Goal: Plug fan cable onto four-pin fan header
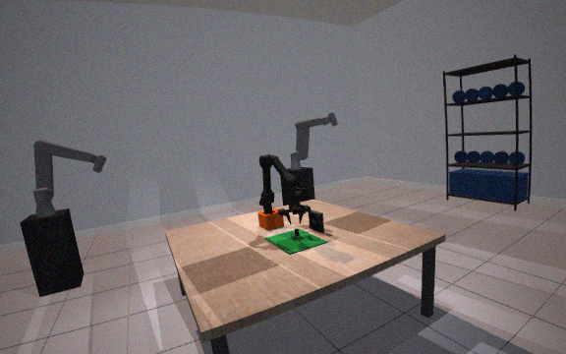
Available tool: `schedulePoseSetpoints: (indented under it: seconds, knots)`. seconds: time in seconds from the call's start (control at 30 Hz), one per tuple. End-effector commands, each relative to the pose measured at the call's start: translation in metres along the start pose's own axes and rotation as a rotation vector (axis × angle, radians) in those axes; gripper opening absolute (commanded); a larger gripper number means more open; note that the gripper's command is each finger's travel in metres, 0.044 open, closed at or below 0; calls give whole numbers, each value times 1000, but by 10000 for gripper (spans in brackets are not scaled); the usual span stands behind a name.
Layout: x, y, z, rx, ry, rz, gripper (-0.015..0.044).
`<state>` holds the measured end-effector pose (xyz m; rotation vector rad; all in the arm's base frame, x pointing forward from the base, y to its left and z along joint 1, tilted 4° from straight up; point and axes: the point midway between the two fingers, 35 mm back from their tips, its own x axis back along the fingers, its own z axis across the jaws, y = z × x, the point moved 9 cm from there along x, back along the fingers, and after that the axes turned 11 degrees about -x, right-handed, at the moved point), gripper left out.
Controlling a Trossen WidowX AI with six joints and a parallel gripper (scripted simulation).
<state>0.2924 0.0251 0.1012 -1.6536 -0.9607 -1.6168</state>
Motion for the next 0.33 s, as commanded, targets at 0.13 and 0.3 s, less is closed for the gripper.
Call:
schedulePoseSetpoints:
  seconds: [0.13, 0.3]
  knots:
    - [4, -74, -39, 0, -7, 11, 260]
    - [0, -99, -54, 0, -8, 13, 260]
